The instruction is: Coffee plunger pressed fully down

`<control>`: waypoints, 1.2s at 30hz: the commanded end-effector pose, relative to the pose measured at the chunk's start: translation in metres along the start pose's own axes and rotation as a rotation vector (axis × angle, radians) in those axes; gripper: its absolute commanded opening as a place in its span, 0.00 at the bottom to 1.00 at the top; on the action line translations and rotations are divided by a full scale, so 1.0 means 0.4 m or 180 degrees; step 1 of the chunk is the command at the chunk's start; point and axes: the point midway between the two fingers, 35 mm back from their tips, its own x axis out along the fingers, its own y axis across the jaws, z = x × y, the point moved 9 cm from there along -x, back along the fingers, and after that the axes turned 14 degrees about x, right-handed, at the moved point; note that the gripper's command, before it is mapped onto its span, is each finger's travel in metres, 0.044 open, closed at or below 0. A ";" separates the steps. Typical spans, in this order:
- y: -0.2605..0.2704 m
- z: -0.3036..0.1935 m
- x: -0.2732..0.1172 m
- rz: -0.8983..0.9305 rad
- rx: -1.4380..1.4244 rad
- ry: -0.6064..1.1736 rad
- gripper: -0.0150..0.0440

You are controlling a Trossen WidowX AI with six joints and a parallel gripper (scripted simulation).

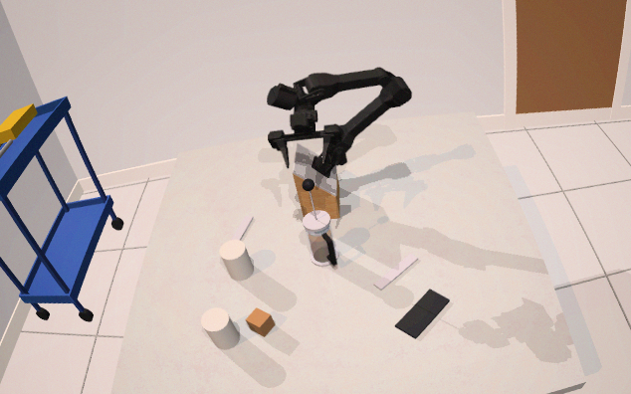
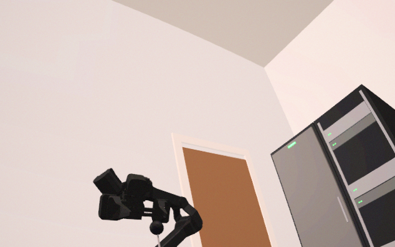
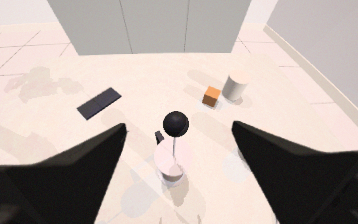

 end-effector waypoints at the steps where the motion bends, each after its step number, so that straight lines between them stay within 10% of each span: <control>1: -0.008 -0.045 0.021 0.0022 0.0030 -0.0008 1.00; 32: -0.006 -0.044 0.120 0.0023 0.0030 -0.0013 1.00; 36: -0.006 -0.044 0.120 0.0023 0.0030 -0.0013 0.82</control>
